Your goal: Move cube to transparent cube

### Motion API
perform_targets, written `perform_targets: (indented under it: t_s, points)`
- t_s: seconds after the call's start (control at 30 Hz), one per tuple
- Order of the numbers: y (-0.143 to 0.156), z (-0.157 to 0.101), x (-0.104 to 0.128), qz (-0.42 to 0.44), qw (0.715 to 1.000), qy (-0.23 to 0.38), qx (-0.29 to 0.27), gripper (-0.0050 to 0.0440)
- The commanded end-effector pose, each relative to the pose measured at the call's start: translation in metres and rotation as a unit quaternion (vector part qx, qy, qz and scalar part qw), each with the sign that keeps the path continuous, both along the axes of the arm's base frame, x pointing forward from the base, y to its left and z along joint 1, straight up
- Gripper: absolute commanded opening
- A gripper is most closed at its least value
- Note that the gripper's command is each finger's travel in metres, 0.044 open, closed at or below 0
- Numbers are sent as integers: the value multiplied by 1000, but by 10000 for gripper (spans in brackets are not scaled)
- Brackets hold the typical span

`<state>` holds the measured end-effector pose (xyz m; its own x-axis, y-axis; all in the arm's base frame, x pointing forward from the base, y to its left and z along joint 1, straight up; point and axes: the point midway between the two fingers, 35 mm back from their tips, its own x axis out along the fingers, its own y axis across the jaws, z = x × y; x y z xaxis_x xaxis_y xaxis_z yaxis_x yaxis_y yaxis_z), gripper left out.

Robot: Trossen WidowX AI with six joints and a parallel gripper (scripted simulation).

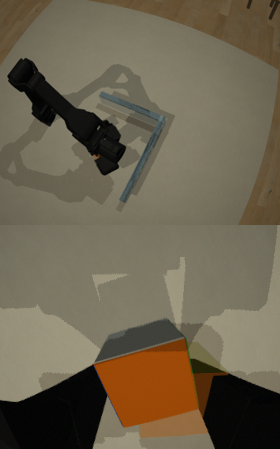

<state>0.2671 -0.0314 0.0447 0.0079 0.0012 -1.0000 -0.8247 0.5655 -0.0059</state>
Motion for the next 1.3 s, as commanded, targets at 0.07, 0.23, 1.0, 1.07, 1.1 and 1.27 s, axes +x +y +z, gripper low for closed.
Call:
perform_targets:
  t_s: [0.07, 0.23, 1.0, 1.07, 1.1, 1.27]
  points:
    - [0, 3, 2, -2, 1000, -6, -2, 207]
    - [0, 3, 2, -2, 1000, -6, -2, 173]
    - [0, 133, -1, -2, 1000, -7, -2, 0]
    - [0, 133, -1, -2, 1000, -7, -2, 0]
    - [0, 133, -1, -4, 1000, -7, -2, 0]
    - [-1, 131, 0, -61, 998, -7, -1, 0]
